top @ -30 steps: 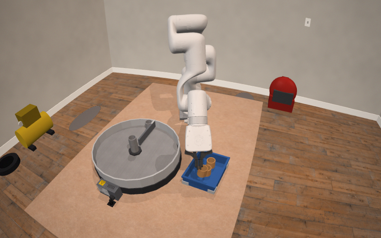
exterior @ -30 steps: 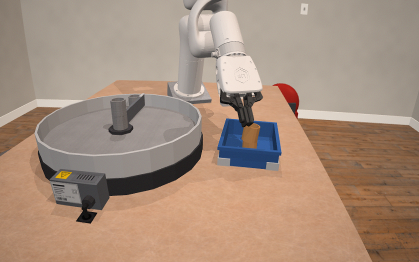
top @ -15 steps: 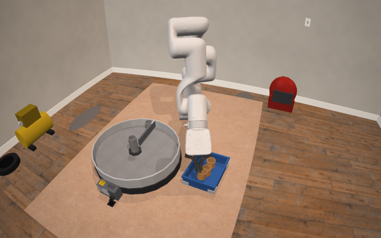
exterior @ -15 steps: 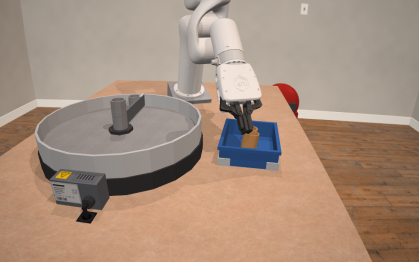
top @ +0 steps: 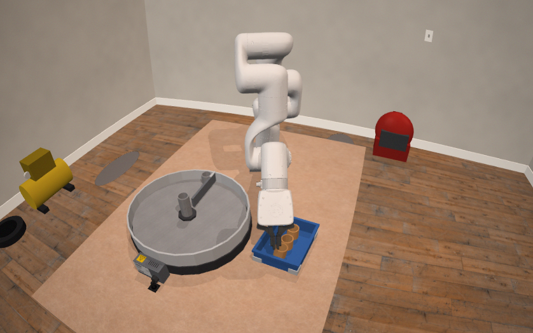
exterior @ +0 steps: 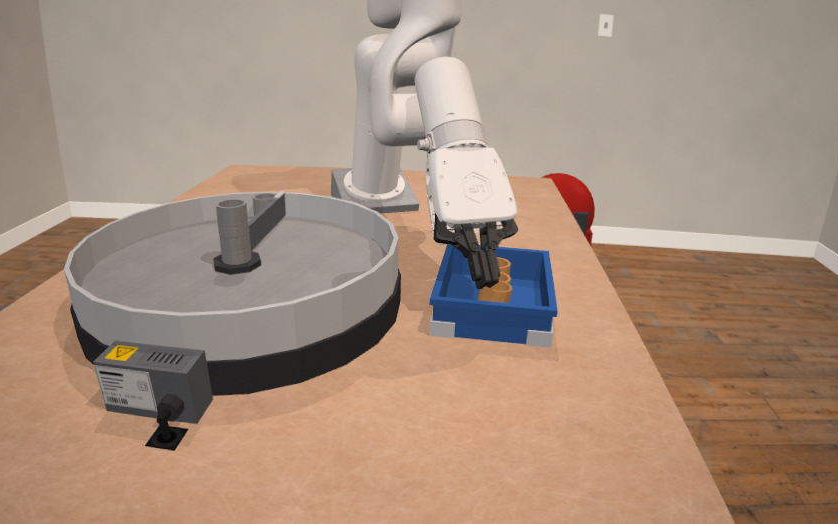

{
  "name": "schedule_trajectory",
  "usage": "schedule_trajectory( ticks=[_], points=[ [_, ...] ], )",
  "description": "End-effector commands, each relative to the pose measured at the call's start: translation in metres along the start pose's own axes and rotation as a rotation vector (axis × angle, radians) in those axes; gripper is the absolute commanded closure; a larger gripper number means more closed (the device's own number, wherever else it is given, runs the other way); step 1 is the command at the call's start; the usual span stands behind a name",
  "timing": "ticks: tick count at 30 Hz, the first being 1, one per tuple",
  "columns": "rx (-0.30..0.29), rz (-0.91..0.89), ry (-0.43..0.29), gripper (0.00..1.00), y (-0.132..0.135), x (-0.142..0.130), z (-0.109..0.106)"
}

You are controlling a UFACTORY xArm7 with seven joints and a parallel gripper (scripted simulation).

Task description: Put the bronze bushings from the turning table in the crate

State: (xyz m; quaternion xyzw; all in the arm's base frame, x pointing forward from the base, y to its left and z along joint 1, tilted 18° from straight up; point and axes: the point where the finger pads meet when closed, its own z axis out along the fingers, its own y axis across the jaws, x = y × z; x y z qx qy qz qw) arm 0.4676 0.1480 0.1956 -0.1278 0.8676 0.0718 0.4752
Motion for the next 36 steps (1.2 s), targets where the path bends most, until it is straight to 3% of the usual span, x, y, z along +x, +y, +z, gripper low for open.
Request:
schedule_trajectory(
  ticks=[1,36],
  points=[
    [0.0,0.0,-0.004,1.0,0.0,-0.0003,0.0016],
    [0.0,0.0,-0.004,1.0,0.0,0.0022,0.0046]
  ],
)
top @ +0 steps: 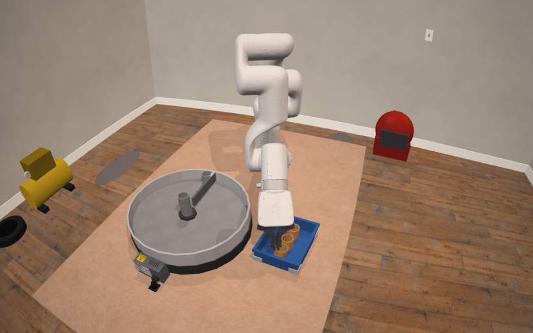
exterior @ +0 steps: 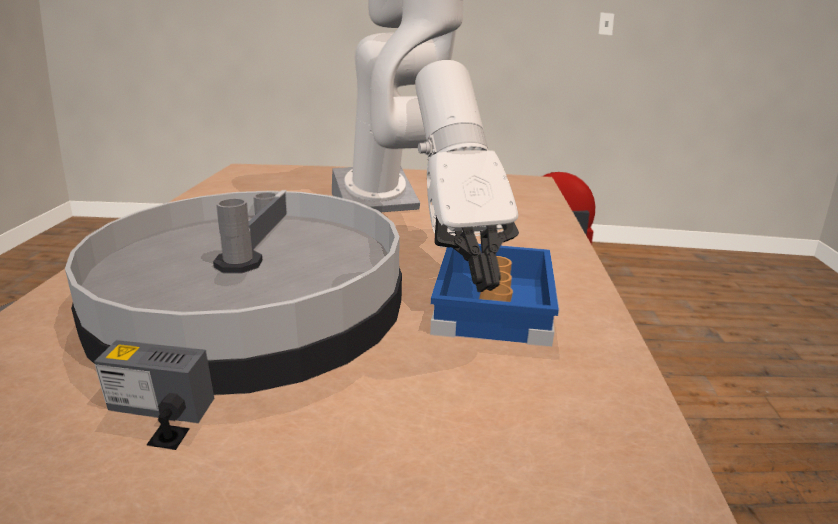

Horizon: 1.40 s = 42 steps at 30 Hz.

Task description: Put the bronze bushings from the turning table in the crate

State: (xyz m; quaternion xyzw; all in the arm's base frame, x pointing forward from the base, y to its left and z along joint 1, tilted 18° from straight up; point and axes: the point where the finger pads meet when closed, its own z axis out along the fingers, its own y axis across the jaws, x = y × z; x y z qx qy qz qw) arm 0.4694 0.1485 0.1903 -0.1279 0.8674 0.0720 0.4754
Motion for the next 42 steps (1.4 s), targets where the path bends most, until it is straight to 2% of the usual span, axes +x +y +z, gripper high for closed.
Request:
schedule_trajectory(
  ticks=[1,25,26,42],
  points=[
    [0.0,0.0,-0.004,1.0,0.0,-0.001,0.0005],
    [0.0,0.0,-0.004,1.0,0.0,0.0005,0.0022],
    [0.0,0.0,-0.004,0.88,0.0,0.0005,0.0022],
    [0.0,0.0,-0.004,0.88,0.0,0.0005,0.0022]
  ],
)
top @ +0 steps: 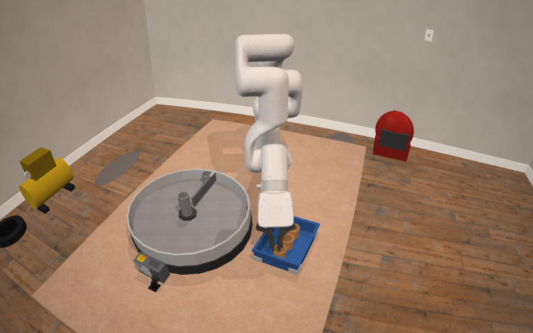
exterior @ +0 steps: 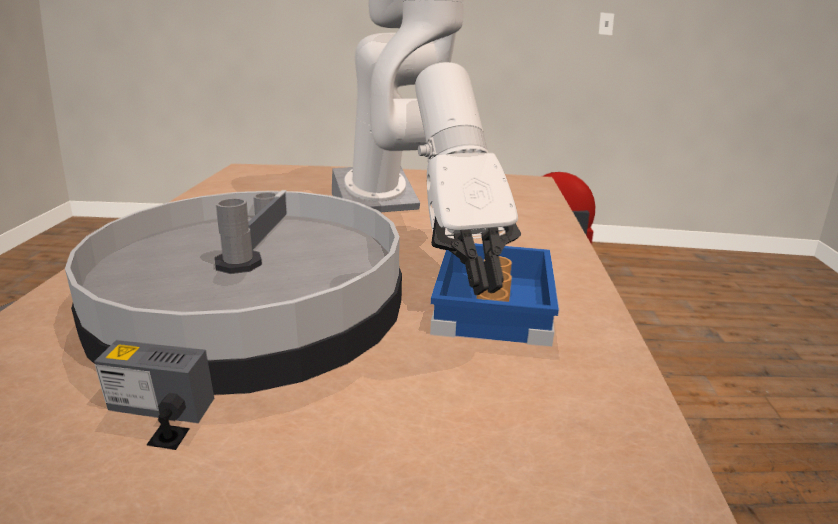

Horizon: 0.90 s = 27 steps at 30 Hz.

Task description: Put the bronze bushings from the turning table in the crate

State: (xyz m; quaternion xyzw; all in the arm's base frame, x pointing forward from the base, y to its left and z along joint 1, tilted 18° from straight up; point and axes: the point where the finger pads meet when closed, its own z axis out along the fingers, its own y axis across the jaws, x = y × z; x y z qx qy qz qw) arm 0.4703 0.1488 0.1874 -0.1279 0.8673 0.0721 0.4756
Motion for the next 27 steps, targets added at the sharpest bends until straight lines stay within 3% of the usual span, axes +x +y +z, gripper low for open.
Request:
schedule_trajectory(
  ticks=[1,27],
  points=[
    [0.0,0.0,-0.003,0.88,0.0,-0.0014,-0.0002],
    [0.0,0.0,-0.003,0.88,0.0,-0.0043,-0.0037]
  ],
)
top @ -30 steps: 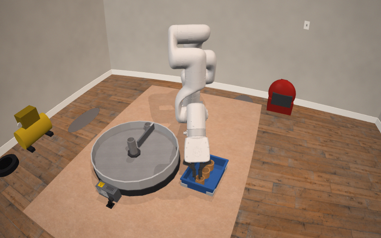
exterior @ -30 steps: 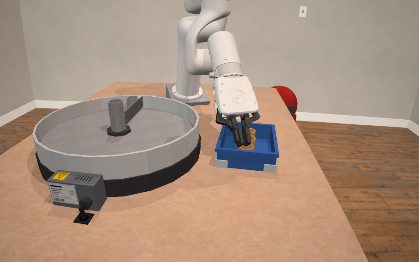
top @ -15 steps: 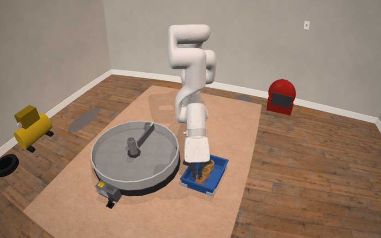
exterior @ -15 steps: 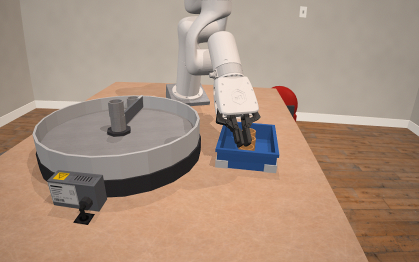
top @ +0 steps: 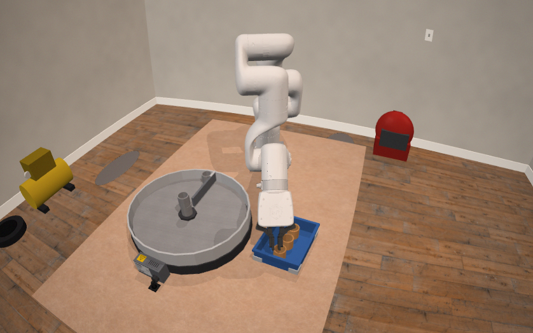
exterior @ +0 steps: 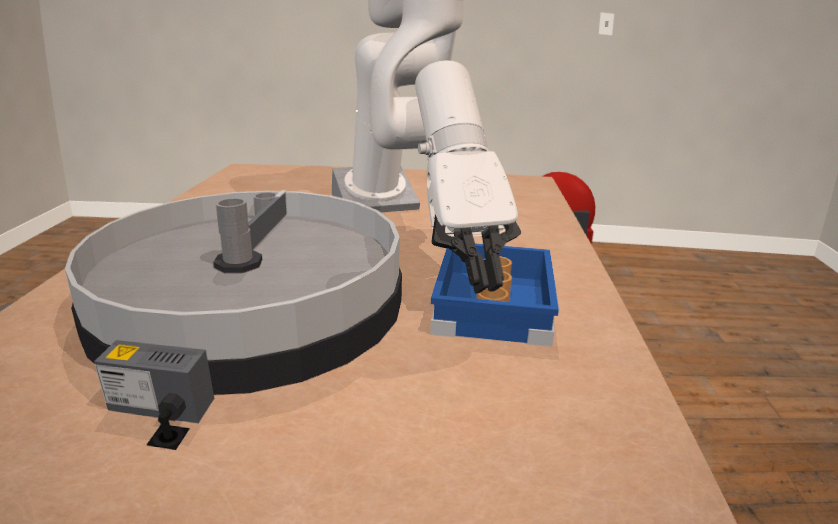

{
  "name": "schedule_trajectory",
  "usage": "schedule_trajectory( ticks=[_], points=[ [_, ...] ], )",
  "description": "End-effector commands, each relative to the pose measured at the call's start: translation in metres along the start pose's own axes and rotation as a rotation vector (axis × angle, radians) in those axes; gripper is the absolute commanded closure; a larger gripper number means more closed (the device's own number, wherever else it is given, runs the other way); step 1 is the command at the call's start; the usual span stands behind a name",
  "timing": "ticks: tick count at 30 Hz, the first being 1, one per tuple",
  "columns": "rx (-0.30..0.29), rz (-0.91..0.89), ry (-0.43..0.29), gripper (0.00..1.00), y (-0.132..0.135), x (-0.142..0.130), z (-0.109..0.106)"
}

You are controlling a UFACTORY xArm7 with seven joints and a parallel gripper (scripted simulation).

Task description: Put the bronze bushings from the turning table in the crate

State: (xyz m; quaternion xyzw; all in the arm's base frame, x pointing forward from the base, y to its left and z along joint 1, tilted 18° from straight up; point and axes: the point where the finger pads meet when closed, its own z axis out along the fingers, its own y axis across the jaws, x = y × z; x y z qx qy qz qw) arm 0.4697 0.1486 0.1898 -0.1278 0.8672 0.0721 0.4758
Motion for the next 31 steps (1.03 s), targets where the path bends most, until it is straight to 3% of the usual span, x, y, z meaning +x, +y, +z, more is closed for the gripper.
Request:
schedule_trajectory(
  ticks=[1,21,31],
  points=[
    [0.0,0.0,-0.003,0.88,0.0,-0.004,-0.003],
    [0.0,0.0,-0.003,0.88,0.0,-0.05,-0.059],
    [0.0,0.0,-0.003,0.88,0.0,-0.05,-0.059]
  ],
)
